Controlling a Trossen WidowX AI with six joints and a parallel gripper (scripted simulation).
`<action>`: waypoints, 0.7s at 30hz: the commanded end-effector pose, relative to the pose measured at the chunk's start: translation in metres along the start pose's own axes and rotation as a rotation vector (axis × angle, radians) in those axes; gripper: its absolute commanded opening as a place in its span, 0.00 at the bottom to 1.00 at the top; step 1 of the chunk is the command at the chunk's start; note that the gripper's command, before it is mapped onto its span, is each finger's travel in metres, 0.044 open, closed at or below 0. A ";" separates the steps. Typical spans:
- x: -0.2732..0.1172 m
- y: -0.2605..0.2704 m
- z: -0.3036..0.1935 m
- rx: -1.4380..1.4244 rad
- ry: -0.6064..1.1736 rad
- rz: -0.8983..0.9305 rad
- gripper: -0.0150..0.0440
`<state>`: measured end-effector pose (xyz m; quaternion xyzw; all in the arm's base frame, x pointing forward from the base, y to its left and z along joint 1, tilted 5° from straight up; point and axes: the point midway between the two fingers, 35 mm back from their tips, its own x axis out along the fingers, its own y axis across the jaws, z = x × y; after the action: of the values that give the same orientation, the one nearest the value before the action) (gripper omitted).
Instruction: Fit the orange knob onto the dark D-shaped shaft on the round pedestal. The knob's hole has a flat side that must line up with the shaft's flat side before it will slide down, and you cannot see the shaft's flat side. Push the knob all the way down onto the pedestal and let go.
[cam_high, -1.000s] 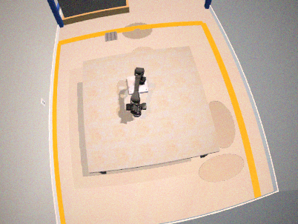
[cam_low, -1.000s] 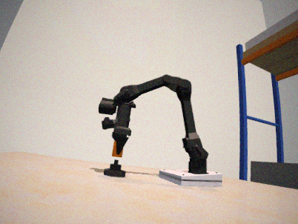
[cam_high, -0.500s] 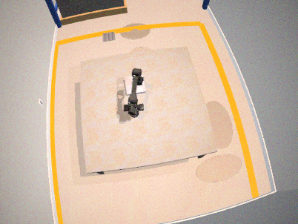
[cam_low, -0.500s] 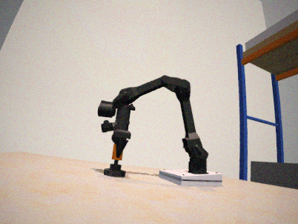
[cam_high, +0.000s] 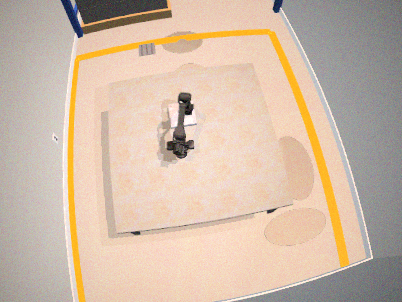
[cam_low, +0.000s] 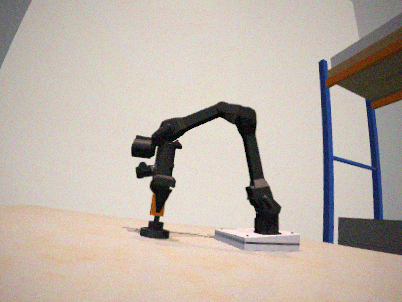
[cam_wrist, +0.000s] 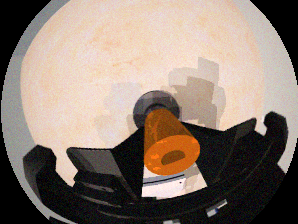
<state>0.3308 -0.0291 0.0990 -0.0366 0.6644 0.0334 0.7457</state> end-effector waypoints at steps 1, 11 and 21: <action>-0.003 0.000 0.001 0.003 -0.005 0.003 0.25; -0.006 0.001 -0.004 -0.206 -0.005 0.003 0.25; 0.000 0.001 -0.006 -0.206 -0.005 0.003 0.25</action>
<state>0.3244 -0.0294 0.0983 -0.1101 0.6589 0.0992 0.7375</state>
